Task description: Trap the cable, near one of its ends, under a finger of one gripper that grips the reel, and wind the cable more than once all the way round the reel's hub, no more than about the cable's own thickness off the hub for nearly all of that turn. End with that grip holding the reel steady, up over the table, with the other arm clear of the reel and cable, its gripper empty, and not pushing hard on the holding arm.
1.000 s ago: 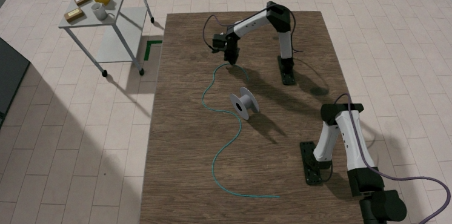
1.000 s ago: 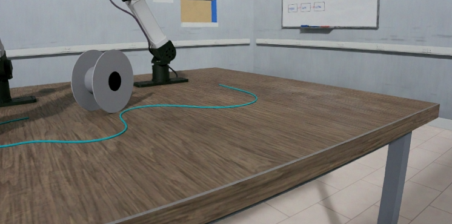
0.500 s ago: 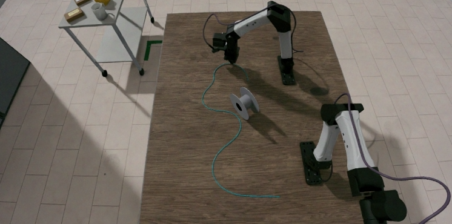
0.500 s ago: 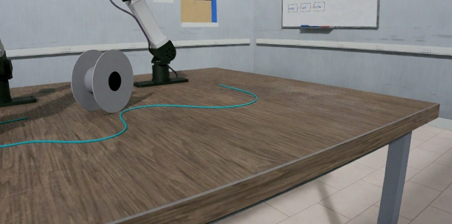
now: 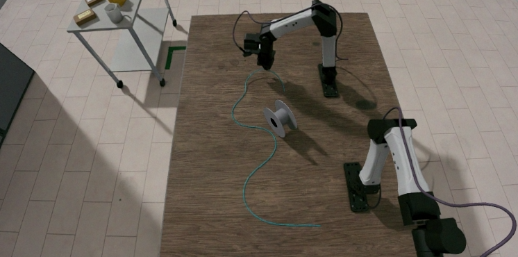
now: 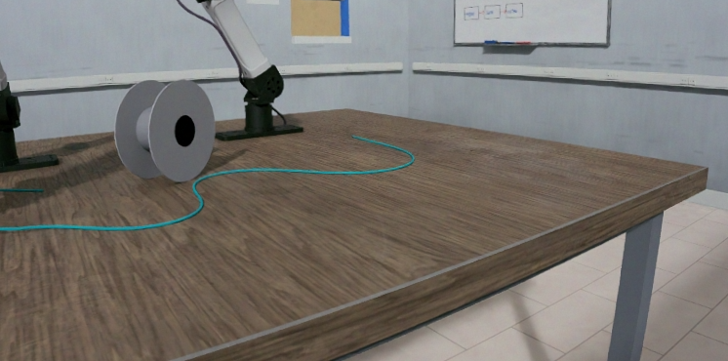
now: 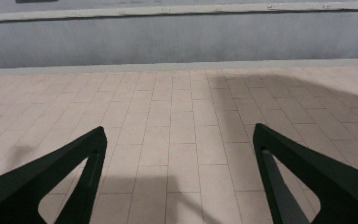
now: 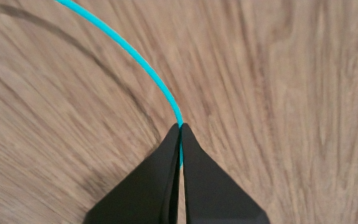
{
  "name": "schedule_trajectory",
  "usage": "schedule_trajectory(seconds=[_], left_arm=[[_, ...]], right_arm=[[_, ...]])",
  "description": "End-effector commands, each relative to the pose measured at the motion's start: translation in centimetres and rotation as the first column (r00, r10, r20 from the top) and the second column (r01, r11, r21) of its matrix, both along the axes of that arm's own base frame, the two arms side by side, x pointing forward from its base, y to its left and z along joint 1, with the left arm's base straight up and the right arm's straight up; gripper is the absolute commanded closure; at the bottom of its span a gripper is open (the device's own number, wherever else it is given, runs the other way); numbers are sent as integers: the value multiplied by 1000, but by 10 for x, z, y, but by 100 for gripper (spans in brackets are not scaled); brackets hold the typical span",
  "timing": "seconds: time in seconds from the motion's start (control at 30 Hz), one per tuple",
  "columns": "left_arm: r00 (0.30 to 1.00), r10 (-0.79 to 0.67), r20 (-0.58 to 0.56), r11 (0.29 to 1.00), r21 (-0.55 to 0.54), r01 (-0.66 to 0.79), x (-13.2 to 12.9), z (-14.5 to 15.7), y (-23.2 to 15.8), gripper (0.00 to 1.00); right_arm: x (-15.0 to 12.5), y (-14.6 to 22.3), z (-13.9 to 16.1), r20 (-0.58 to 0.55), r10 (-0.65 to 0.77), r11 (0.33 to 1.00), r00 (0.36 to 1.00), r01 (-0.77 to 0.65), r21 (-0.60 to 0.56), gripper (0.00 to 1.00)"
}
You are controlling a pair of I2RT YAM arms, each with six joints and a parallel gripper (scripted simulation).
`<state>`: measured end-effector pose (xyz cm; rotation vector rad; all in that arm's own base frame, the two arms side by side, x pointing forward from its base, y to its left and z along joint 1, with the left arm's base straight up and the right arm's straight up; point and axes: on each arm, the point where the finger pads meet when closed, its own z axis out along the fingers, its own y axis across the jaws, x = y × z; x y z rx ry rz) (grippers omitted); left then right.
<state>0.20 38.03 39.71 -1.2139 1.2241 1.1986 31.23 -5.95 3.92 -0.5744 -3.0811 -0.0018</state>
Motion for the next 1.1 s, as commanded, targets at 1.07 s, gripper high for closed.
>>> schedule_trajectory(seconds=[1.07], left_arm=[[1000,12,6,1000,5,-12,-2,-1,0,0]], right_arm=[[8,3,3,9,3,1000,1000,-3,-3,100]])
